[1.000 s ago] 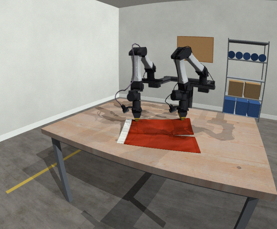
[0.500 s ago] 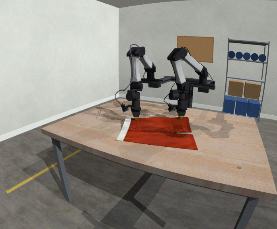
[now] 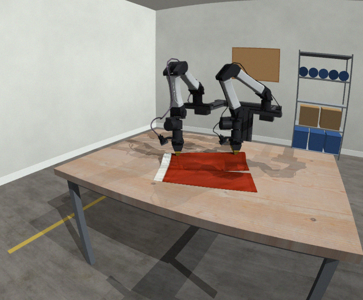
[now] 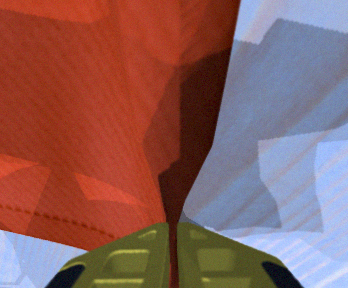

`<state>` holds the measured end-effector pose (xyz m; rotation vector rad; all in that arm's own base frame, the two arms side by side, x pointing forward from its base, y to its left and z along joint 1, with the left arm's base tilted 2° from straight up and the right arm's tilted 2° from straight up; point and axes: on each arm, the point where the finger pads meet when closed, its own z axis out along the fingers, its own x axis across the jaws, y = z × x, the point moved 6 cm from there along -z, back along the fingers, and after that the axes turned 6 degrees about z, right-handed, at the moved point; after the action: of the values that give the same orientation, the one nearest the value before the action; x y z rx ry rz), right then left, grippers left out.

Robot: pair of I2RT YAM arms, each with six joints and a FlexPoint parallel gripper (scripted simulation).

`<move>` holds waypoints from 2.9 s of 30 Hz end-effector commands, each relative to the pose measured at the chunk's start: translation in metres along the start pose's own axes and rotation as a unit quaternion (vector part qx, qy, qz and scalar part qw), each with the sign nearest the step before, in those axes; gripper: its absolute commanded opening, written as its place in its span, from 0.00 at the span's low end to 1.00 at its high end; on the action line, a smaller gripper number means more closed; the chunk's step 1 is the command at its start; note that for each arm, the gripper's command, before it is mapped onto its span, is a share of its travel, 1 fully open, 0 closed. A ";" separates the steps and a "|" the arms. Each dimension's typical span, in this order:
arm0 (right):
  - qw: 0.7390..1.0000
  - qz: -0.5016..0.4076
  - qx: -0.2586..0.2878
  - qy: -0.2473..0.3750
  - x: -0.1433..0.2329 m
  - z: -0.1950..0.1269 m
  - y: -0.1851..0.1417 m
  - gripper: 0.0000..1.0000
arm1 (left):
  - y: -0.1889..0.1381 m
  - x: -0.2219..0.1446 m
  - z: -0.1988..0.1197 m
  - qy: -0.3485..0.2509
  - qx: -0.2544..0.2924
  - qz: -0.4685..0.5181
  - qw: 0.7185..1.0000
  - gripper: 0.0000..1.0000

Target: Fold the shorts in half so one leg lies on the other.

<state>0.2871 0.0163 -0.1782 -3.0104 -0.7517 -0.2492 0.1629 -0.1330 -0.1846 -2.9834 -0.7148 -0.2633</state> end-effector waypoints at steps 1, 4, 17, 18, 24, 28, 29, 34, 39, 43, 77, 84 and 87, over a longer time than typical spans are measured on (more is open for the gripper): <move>1.000 -0.004 -0.017 0.017 0.005 0.002 0.007 0.00 | -0.017 -0.004 0.003 -0.004 0.027 -0.009 1.000 0.00; 1.000 0.005 -0.014 -0.007 0.006 0.014 0.001 0.00 | -0.014 -0.001 0.001 -0.002 0.022 -0.016 1.000 0.00; 0.999 0.010 -0.031 0.021 0.033 0.017 0.014 0.00 | 0.001 0.017 0.018 -0.016 0.000 0.005 1.000 0.00; 1.000 0.015 -0.019 -0.017 0.031 0.012 0.005 0.00 | 0.004 0.018 0.014 -0.011 -0.006 0.008 1.000 0.00; 0.999 0.027 -0.025 -0.023 0.049 -0.001 0.007 0.00 | -0.002 0.029 0.005 -0.039 0.003 0.027 0.999 0.00; 0.999 0.027 -0.033 -0.004 0.059 -0.005 0.016 0.00 | 0.005 0.051 -0.007 -0.042 -0.005 0.027 0.999 0.00; 0.999 0.024 -0.033 -0.004 0.058 -0.005 0.016 0.00 | 0.005 0.055 -0.010 -0.045 -0.005 0.029 0.999 0.00; 0.999 0.030 -0.034 -0.002 0.050 -0.001 0.012 0.00 | 0.003 0.062 -0.018 -0.058 -0.003 0.038 0.998 0.00; 0.999 0.025 -0.038 0.009 0.062 -0.005 0.014 0.00 | 0.002 0.056 -0.014 -0.041 -0.005 0.023 0.999 0.00; 0.999 0.027 -0.038 0.009 0.061 -0.005 0.016 0.00 | 0.005 0.071 -0.022 -0.052 -0.007 0.034 0.998 0.00; 0.997 0.050 -0.030 -0.057 0.118 -0.050 0.009 0.00 | 0.008 0.165 -0.084 -0.038 -0.043 0.051 0.997 0.00; 0.997 0.052 -0.037 -0.036 0.139 -0.059 0.015 0.00 | 0.008 0.169 -0.085 -0.030 -0.038 0.047 0.998 0.00; 0.997 0.056 -0.035 -0.046 0.125 -0.056 0.017 0.00 | 0.003 0.158 -0.081 -0.037 -0.032 0.045 0.998 0.00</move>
<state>0.3926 0.0650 -0.1167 -3.1034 -0.6170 -0.1057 0.2957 -0.0714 -0.0801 -3.1029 -0.6052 -0.1777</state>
